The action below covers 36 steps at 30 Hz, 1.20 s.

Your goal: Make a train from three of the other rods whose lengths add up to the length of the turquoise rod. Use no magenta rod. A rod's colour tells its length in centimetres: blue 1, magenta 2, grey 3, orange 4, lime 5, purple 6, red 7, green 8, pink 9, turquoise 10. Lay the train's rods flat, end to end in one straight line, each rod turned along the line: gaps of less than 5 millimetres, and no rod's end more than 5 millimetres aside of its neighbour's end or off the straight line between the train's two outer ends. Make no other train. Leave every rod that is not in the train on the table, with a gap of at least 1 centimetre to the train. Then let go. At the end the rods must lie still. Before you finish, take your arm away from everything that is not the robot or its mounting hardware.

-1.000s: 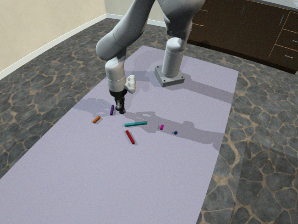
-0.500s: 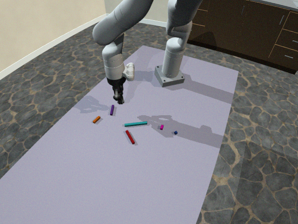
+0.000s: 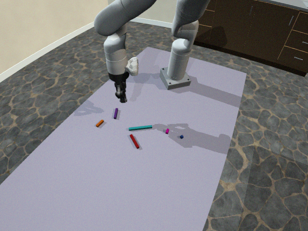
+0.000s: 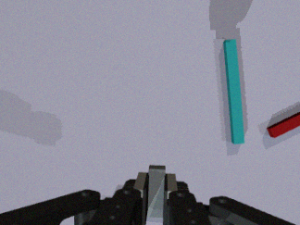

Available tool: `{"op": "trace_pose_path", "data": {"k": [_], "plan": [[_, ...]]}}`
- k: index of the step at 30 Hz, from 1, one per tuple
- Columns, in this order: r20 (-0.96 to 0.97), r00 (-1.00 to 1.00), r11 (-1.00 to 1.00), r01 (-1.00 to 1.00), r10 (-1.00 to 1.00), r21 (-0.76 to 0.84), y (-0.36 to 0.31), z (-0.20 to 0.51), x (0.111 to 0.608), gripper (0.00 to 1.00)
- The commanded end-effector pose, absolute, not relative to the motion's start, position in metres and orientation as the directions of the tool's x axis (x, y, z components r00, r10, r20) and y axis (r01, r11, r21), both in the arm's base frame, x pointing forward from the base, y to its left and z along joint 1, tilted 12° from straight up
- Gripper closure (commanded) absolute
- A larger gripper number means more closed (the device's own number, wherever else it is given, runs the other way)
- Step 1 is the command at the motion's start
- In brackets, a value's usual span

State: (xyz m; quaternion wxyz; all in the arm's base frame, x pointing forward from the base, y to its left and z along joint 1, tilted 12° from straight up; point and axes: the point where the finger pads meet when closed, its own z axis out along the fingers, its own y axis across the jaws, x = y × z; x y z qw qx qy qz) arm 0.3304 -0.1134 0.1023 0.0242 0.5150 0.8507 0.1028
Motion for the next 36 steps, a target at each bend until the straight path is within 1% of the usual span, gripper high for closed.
{"op": "trace_pose_path", "data": {"k": [1,11,15,20,22,25,36], "plan": [[0.063,-0.473,0.452,0.868,0.879,0.206,-0.112,0.104,0.332,0.95],[0.062,-0.475,0.454,0.867,0.878,0.205,-0.111,0.105,0.333,0.95],[0.058,-0.497,0.477,0.855,0.866,0.203,-0.098,0.106,0.337,0.95],[0.042,-0.565,0.548,0.813,0.824,0.198,-0.058,0.113,0.349,0.95],[0.042,-0.565,0.548,0.813,0.824,0.198,-0.058,0.113,0.349,0.95],[0.029,-0.617,0.601,0.775,0.786,0.196,-0.025,0.118,0.355,0.95],[-0.007,-0.733,0.719,0.666,0.68,0.198,0.059,0.131,0.357,0.95]]}}
